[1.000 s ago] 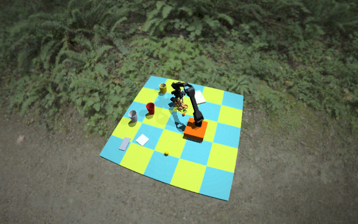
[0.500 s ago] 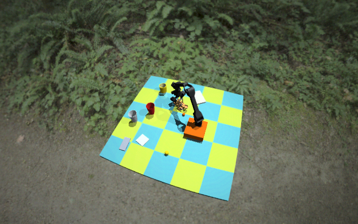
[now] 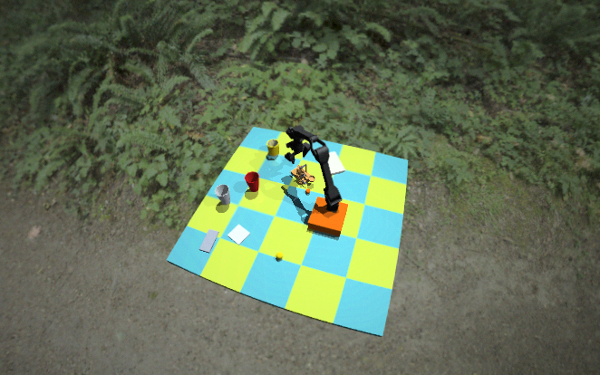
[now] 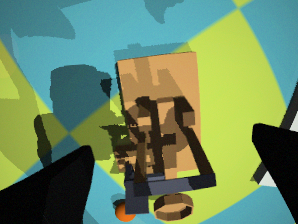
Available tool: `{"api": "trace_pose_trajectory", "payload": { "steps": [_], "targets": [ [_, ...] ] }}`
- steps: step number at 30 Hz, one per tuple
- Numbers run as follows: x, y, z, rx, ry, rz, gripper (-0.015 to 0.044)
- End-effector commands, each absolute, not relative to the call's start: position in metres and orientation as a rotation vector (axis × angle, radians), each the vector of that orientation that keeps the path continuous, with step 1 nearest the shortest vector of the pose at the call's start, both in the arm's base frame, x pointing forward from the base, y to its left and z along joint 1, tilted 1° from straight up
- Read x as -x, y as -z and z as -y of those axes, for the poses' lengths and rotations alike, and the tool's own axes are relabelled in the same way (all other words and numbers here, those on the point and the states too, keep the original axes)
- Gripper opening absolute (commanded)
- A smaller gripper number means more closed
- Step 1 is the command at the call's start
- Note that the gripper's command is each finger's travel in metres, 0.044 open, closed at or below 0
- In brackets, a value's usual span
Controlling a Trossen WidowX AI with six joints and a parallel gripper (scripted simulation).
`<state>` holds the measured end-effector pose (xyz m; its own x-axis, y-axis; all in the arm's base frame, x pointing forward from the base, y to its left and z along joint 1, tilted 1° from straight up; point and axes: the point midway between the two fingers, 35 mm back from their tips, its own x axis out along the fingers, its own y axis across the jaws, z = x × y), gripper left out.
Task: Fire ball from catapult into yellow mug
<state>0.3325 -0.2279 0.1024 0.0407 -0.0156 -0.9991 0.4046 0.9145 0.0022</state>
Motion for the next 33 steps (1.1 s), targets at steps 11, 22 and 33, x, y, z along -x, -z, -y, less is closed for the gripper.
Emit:
{"api": "trace_pose_trajectory", "payload": {
  "steps": [11,22,33],
  "targets": [
    [-0.332,-0.061,0.227,-0.324,0.331,-1.51,0.044],
    [-0.333,-0.044,0.228,-0.324,0.331,-1.51,0.044],
    [-0.334,-0.026,0.228,-0.324,0.331,-1.51,0.044]
  ]
}}
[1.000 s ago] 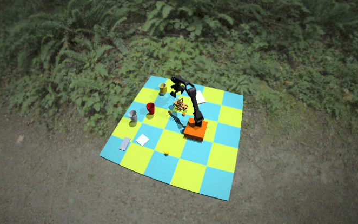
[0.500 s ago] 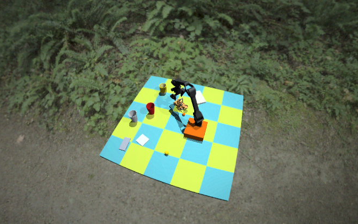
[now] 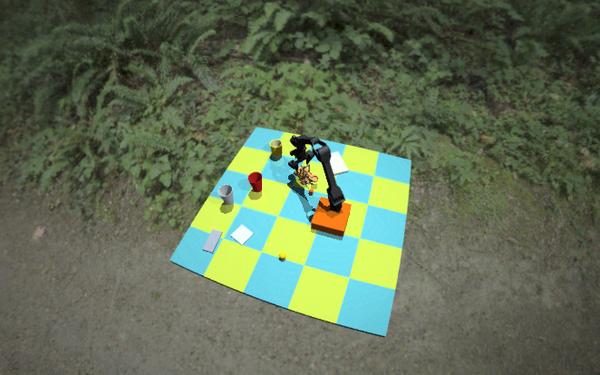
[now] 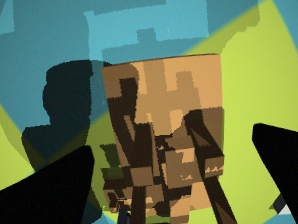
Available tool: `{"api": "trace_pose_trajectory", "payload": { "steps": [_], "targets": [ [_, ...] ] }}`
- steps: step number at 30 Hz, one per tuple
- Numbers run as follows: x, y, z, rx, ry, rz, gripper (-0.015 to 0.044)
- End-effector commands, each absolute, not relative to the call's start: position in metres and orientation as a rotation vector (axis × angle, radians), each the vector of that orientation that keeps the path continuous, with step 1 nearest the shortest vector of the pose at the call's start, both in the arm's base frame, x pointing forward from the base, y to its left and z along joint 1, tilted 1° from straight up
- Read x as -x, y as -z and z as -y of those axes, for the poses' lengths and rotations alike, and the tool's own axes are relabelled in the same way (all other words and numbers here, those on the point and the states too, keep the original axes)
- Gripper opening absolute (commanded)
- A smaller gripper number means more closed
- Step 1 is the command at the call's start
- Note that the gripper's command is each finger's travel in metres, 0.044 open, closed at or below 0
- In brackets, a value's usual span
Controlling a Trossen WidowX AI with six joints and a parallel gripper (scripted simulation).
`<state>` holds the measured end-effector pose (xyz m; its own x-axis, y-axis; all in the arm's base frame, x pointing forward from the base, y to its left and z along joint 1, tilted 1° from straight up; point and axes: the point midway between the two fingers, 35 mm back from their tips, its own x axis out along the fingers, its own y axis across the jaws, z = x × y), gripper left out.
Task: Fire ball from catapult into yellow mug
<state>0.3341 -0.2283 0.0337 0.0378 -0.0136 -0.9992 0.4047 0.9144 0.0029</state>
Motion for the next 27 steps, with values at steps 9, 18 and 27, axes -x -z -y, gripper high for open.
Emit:
{"api": "trace_pose_trajectory", "payload": {
  "steps": [9,18,27],
  "targets": [
    [-0.333,-0.012,0.228,-0.324,0.331,-1.51,0.044],
    [-0.334,-0.011,0.228,-0.322,0.328,-1.509,0.0361],
    [-0.334,-0.011,0.228,-0.322,0.328,-1.509,0.0125]
  ]
}}
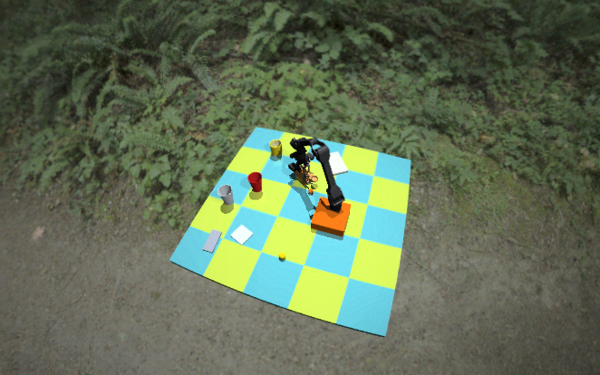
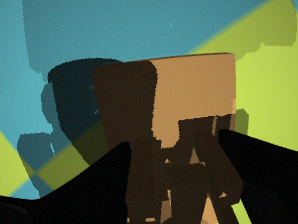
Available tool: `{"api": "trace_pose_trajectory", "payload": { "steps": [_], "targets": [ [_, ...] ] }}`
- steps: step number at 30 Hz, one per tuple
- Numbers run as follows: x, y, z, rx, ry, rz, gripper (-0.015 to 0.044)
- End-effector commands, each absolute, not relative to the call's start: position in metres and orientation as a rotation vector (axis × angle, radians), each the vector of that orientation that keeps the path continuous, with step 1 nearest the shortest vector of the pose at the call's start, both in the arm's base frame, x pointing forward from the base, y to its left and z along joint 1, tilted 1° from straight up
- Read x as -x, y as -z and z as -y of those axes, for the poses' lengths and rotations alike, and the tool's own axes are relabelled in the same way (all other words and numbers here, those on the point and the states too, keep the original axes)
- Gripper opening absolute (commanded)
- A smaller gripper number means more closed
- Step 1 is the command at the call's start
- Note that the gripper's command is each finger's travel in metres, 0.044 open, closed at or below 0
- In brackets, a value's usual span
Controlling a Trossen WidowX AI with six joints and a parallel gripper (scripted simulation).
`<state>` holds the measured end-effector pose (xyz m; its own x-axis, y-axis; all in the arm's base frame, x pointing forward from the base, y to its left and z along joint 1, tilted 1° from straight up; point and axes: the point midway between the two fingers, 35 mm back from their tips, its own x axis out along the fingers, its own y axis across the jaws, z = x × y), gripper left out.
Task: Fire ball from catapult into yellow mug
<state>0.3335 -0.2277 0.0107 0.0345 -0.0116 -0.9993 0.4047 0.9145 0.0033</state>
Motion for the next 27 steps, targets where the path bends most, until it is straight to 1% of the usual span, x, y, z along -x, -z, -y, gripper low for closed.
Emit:
{"api": "trace_pose_trajectory", "payload": {
  "steps": [1,5,8,9,14,27],
  "targets": [
    [-0.334,-0.011,0.228,-0.322,0.328,-1.509,0.0118],
    [-0.334,-0.011,0.228,-0.322,0.328,-1.509,0.0092],
    [-0.334,-0.036,0.228,-0.322,0.329,-1.509,0.0013],
    [-0.333,-0.05,0.228,-0.322,0.329,-1.509,0.0],
    [-0.332,-0.061,0.227,-0.322,0.329,-1.509,0.0],
    [-0.334,-0.043,0.229,-0.322,0.33,-1.51,0.0]
  ]
}}
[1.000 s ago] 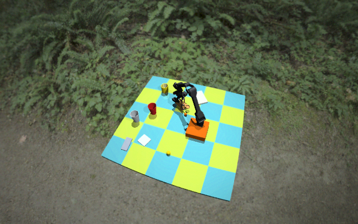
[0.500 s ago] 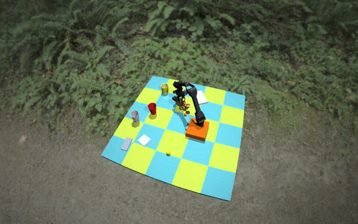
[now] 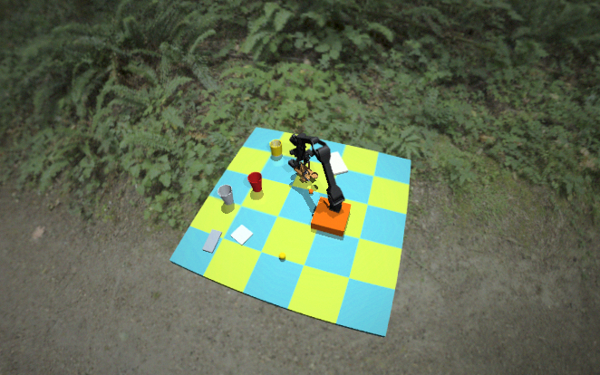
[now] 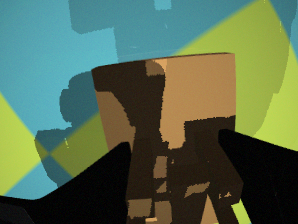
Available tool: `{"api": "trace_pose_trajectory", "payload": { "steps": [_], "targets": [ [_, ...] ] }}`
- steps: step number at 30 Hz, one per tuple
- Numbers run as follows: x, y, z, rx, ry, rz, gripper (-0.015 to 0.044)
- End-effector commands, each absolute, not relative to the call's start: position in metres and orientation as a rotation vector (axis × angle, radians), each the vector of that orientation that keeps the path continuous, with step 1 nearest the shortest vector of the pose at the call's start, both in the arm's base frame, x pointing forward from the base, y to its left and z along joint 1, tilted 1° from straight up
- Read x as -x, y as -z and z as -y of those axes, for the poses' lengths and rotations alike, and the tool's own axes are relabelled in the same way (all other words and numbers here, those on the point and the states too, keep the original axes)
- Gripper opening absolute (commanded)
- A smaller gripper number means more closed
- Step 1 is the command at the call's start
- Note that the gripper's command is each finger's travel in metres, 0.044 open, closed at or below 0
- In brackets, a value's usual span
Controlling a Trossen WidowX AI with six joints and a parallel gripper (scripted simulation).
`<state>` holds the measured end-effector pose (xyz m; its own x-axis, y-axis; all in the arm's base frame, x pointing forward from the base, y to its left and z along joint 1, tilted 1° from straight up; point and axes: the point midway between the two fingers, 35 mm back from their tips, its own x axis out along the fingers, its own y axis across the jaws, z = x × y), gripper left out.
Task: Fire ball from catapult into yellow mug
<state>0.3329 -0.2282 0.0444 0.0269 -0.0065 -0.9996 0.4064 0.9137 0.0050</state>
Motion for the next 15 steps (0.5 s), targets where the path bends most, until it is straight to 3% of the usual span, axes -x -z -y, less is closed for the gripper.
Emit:
{"api": "trace_pose_trajectory", "payload": {
  "steps": [1,15],
  "targets": [
    [-0.334,-0.041,0.229,-0.322,0.33,-1.51,0.0],
    [-0.334,-0.018,0.229,-0.322,0.33,-1.51,0.0]
  ]
}}
